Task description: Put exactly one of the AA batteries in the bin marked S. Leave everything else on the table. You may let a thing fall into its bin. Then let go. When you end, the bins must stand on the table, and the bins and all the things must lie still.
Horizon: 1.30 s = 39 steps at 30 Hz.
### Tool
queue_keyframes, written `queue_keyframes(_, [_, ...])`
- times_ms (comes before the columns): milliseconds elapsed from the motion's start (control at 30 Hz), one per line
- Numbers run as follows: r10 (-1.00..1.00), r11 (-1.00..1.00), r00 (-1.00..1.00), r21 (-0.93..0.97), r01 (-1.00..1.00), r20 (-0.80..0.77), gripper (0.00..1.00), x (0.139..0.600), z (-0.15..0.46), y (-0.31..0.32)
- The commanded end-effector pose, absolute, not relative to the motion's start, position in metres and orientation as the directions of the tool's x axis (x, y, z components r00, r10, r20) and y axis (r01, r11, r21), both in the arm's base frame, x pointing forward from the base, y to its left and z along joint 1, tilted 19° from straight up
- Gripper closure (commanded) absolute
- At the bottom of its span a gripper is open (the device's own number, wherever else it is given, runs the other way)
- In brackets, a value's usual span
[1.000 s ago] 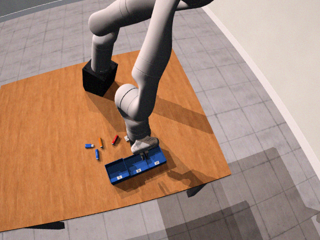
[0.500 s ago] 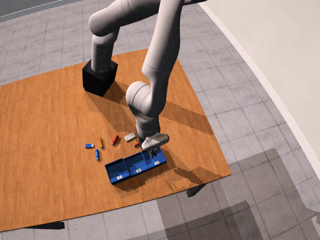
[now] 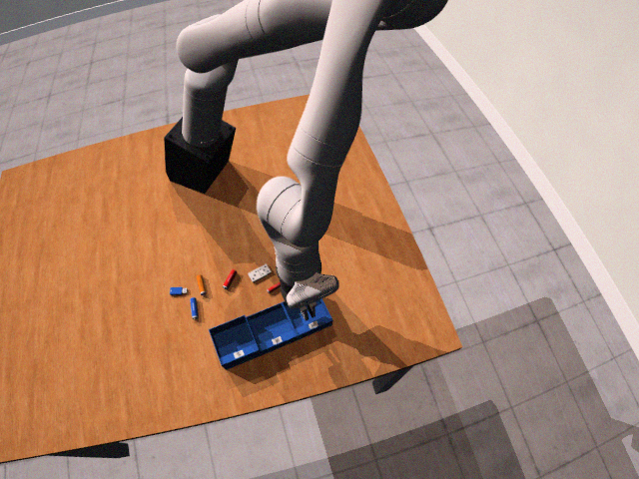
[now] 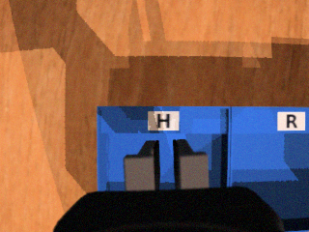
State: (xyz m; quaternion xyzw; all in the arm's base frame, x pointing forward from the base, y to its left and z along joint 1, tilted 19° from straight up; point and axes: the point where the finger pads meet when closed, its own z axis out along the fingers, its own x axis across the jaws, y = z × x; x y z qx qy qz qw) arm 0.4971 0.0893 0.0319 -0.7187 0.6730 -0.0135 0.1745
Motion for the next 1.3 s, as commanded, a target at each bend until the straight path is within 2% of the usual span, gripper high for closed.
queue_keyframes(0, [-0.973,-0.031,0.088,-0.259,-0.965,-0.212,0.69,0.497,0.020,0.087])
queue_keyframes(1267, [-0.973,-0.031,0.088,-0.259,-0.965,-0.212,0.69,0.500,0.007,0.091])
